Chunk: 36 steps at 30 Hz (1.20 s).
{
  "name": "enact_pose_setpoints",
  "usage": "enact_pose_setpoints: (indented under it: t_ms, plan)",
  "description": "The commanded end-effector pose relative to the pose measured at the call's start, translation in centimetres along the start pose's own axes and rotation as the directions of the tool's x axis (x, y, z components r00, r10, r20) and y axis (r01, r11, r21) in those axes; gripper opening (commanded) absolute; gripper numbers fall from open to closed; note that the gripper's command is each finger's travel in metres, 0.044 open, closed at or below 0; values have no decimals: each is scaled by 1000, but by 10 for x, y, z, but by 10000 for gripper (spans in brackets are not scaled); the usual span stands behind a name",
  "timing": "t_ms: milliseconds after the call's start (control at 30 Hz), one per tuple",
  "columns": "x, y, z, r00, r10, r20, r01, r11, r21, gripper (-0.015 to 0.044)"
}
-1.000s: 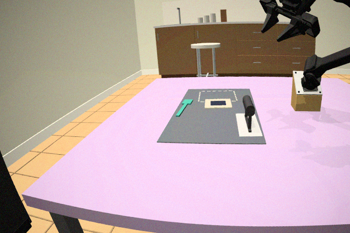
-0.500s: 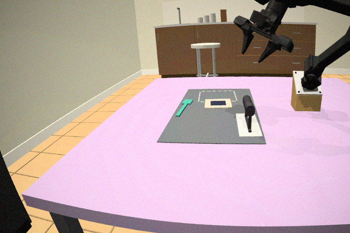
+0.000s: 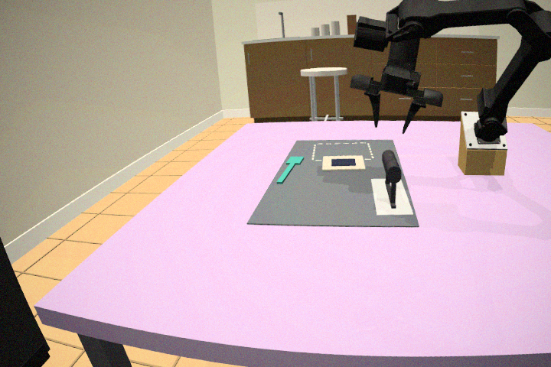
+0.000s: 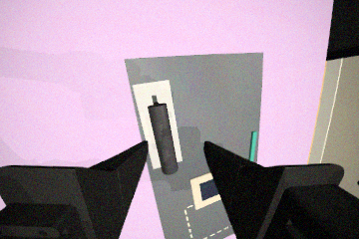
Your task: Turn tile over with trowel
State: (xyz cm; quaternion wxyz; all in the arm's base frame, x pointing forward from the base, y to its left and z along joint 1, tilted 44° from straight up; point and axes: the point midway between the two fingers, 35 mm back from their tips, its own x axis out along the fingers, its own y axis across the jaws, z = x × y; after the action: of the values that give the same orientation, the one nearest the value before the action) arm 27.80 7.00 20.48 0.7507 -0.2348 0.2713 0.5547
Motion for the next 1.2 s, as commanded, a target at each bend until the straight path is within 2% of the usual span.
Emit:
enact_pose_setpoints:
  t_ms: [0, 200, 1167]
  plan:
    - [20, 5, -16, 996, 84, -34, -87, 993, -75, 270]
    - [43, 14, -33, 980, 185, -68, -194, 965, -177, 270]
    - [82, 21, -35, 980, 185, -67, -194, 965, -178, 270]
